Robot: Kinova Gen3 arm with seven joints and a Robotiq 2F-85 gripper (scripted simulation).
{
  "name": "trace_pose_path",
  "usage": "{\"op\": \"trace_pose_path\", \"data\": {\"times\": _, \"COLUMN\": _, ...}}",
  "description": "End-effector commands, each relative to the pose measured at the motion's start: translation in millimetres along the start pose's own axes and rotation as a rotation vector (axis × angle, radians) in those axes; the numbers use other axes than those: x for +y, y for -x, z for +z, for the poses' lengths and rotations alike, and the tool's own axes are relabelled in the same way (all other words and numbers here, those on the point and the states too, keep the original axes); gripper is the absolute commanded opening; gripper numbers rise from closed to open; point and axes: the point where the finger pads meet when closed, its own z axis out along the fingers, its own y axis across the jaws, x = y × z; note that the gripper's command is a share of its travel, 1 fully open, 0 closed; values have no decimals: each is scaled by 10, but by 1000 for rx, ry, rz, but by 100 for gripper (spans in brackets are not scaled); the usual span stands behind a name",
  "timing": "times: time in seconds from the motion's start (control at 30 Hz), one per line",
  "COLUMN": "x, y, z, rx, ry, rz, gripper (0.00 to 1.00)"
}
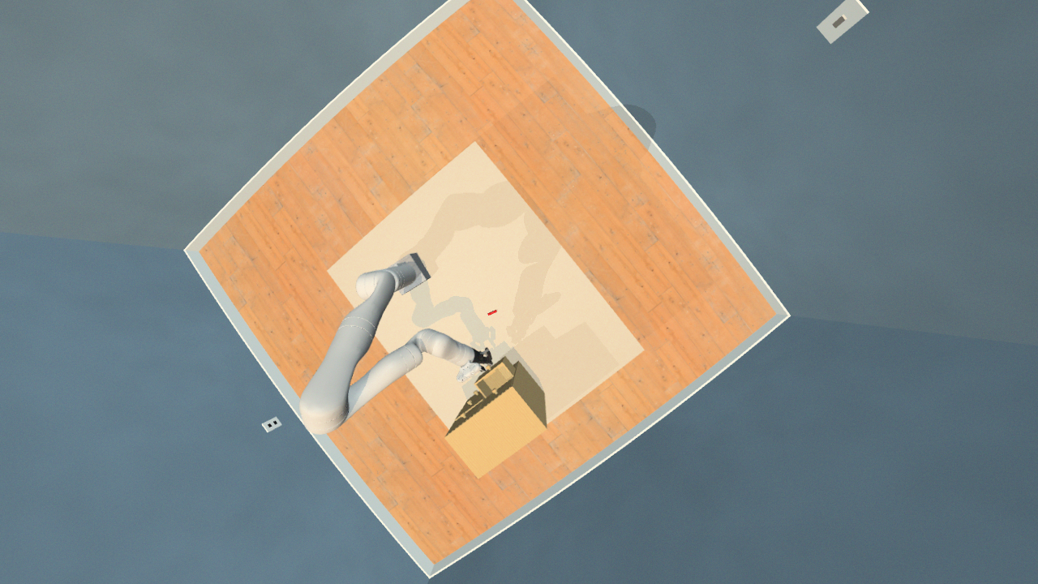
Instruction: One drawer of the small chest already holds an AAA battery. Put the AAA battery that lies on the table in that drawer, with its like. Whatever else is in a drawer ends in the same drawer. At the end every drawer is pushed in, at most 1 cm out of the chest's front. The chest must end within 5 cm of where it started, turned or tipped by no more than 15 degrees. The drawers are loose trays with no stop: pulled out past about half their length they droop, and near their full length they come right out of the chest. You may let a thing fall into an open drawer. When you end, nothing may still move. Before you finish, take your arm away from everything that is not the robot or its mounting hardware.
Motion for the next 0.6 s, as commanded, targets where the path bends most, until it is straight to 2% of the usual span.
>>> {"op": "trace_pose_path", "data": {"times": 0.0, "x": 3, "y": -2, "z": -7, "rx": 2, "ry": 0, "rz": 3, "gripper": 33}}
{"op": "trace_pose_path", "data": {"times": 0.2, "x": 3, "y": 30, "z": -28, "rx": 2, "ry": 0, "rz": 3, "gripper": 33}}
{"op": "trace_pose_path", "data": {"times": 0.57, "x": 1, "y": 355, "z": -252, "rx": 2, "ry": -1, "rz": 3, "gripper": 33}}
